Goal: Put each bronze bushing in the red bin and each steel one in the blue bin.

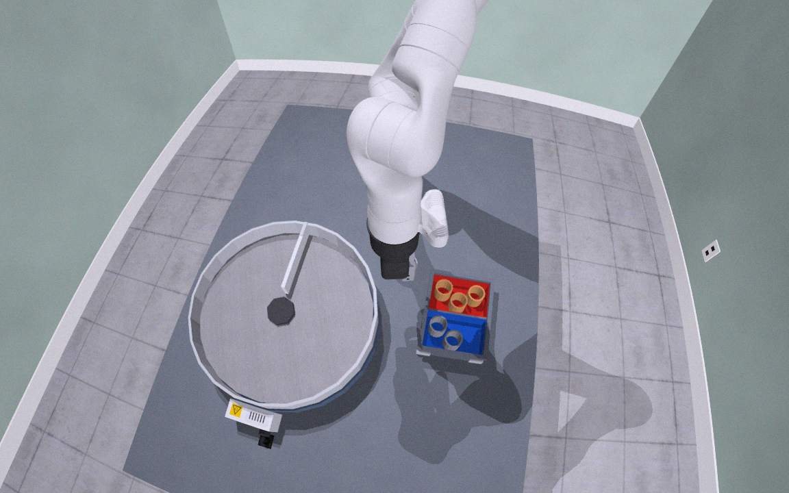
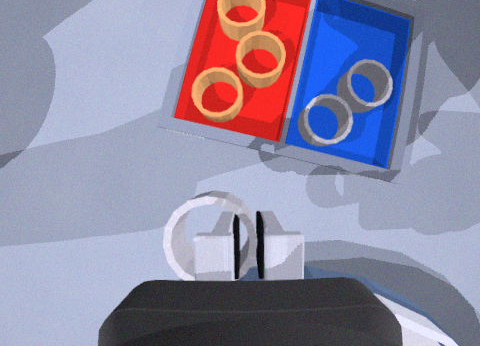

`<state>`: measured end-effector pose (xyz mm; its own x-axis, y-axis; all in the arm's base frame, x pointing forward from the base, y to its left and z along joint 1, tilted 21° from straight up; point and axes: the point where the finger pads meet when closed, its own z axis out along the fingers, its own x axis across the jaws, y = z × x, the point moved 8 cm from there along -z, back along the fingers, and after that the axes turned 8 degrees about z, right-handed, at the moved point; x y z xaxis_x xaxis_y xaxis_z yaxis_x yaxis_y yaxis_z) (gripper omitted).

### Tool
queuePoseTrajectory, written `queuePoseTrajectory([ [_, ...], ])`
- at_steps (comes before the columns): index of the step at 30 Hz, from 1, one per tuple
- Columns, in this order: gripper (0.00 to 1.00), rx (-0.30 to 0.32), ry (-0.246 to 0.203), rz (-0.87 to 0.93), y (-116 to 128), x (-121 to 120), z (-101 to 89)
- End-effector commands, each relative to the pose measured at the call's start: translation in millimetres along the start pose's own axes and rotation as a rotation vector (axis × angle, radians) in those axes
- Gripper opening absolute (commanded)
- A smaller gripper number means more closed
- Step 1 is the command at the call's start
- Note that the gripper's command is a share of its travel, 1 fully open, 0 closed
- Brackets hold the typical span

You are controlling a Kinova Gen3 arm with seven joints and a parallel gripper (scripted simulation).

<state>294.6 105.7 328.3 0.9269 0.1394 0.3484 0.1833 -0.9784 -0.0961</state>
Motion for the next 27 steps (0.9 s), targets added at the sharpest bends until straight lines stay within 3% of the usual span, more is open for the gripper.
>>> queuePoseTrajectory([
  [1, 0.0, -0.007, 0.006, -0.013, -23.6, 14.3, -1.2],
  [3, 0.0, -0.007, 0.006, -0.013, -23.6, 14.3, -1.2],
  [5, 0.0, -0.007, 0.006, -0.013, -44.6, 24.5, -1.1],
  [8, 0.0, -0.007, 0.006, -0.013, -44.6, 24.5, -1.1],
  [13, 0.0, -0.007, 0.006, -0.013, -97.0, 50.0, -0.9],
  [16, 0.0, -0.007, 0.006, -0.013, -97.0, 50.0, -0.9],
  [18, 0.0, -0.007, 0.006, -0.013, -118.0, 60.2, -0.8],
  [20, 0.0, -0.007, 0.006, -0.013, -118.0, 60.2, -0.8],
  [23, 0.0, -0.007, 0.006, -0.013, -149.4, 75.5, -0.7],
  [27, 0.0, -0.007, 0.006, -0.013, -149.4, 75.5, -0.7],
])
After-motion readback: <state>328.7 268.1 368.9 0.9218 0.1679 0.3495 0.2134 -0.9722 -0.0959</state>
